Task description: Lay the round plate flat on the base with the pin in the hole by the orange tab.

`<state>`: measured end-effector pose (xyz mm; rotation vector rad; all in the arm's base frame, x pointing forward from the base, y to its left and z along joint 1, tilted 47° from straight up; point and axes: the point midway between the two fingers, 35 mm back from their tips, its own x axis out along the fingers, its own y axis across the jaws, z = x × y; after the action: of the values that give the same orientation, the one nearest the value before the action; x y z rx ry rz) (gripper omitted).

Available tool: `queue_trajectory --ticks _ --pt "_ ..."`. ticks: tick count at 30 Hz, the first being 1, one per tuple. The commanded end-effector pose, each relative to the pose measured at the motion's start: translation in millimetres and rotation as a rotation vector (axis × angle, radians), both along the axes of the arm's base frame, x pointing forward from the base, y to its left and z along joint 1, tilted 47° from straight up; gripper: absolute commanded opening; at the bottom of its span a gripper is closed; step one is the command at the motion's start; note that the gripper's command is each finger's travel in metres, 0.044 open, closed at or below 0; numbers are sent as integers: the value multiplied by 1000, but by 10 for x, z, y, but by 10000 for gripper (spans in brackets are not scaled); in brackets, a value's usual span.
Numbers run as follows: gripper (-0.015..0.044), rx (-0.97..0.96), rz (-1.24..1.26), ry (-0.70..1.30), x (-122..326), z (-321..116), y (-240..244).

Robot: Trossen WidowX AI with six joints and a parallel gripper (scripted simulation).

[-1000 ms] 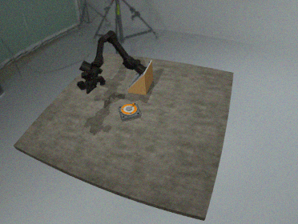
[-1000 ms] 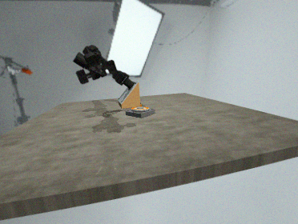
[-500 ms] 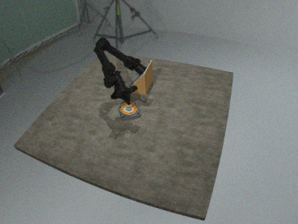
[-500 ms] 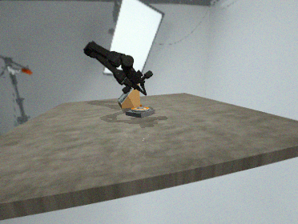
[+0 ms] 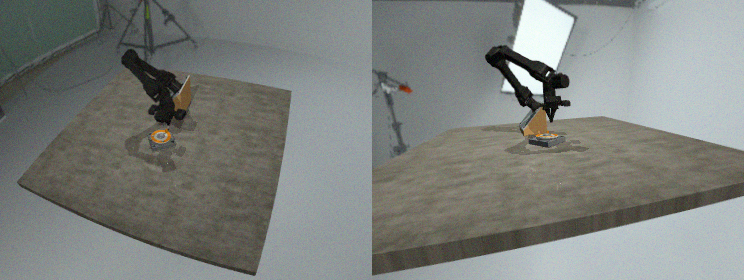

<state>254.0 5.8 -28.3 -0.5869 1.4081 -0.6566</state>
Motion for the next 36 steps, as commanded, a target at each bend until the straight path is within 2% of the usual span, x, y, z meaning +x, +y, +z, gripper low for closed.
queue_trajectory --ticks 1,11,36 --pt "0 -15 -2 1 -6 -37 -50" --pt "0 -18 -2 1 5 -317 -364" --pt "0 -19 -2 2 -113 -162 -522"
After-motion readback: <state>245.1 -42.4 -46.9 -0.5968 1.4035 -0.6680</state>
